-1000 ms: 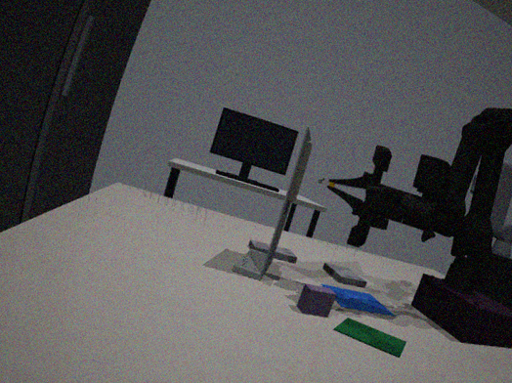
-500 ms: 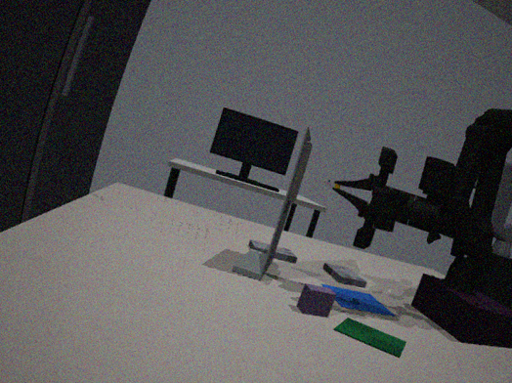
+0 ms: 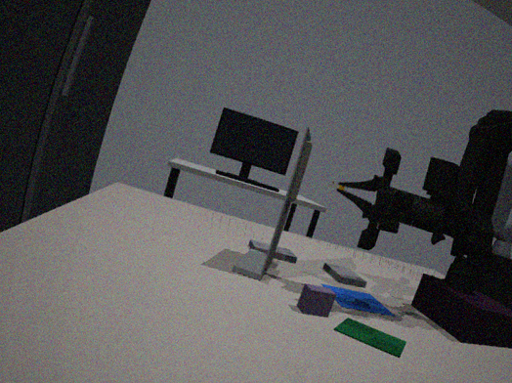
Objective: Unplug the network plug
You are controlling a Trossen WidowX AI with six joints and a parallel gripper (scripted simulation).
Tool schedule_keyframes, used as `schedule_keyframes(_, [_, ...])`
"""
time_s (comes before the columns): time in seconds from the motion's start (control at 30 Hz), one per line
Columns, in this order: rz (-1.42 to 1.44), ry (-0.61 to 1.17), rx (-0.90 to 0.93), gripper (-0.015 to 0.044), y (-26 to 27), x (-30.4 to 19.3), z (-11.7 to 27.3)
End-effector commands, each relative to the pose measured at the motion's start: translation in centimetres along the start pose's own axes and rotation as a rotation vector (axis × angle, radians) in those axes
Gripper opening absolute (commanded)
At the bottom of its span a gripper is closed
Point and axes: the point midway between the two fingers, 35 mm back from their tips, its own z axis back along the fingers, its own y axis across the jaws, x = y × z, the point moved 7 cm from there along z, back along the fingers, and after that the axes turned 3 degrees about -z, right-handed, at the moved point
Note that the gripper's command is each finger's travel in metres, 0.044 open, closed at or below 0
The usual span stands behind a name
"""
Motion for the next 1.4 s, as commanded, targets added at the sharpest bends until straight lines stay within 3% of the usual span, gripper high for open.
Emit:
schedule_keyframes(0.0, [-0.006,0.0,-0.005,0.0,-0.6,0.1,0.0])
schedule_keyframes(1.37, [-0.009,0.002,-0.005,0.0,-6.1,-0.8,1.9])
